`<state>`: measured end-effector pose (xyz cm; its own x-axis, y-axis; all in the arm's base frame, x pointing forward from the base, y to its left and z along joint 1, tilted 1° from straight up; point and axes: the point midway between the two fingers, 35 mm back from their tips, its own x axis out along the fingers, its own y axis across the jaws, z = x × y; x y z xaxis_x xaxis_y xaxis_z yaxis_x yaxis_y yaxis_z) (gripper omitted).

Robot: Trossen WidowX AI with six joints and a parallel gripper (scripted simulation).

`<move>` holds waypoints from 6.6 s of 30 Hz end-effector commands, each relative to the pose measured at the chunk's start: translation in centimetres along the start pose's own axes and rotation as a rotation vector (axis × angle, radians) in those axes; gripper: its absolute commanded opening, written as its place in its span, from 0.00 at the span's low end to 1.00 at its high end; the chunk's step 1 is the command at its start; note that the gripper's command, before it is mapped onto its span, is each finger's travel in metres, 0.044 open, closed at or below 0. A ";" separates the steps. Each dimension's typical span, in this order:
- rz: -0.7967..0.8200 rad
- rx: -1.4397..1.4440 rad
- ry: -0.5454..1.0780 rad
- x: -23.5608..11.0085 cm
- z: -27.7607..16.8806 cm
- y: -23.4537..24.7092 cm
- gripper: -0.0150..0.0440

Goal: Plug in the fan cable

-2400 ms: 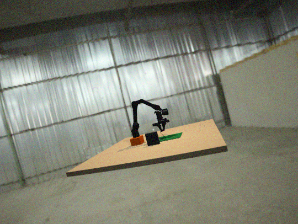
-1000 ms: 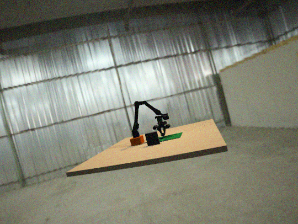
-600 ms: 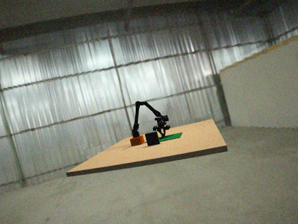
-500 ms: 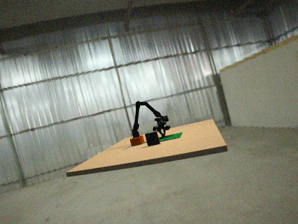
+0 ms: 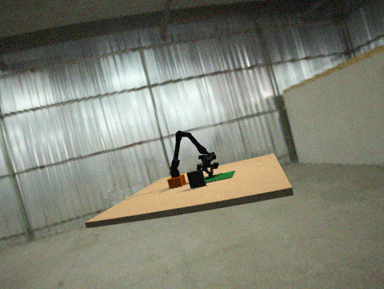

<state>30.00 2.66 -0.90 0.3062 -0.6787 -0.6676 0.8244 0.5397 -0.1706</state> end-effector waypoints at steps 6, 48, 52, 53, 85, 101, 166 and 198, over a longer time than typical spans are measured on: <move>0.016 0.020 -0.134 -0.3 -0.3 -0.2 0.25; 0.180 0.116 -0.531 -3.7 -0.2 -0.2 0.25; 0.180 0.116 -0.531 -3.7 -0.2 -0.2 0.25; 0.180 0.116 -0.531 -3.7 -0.2 -0.2 0.25; 0.184 0.126 -0.534 -2.9 -1.0 -0.2 0.25; 0.184 0.126 -0.534 -2.1 -1.9 0.1 0.25; 0.183 0.123 -0.534 -0.4 -3.9 0.6 0.25; 0.184 0.124 -0.534 -0.4 -3.9 0.6 0.60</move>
<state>28.51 5.16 -3.54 0.6211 -0.7539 -0.2144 0.7746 0.6321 0.0210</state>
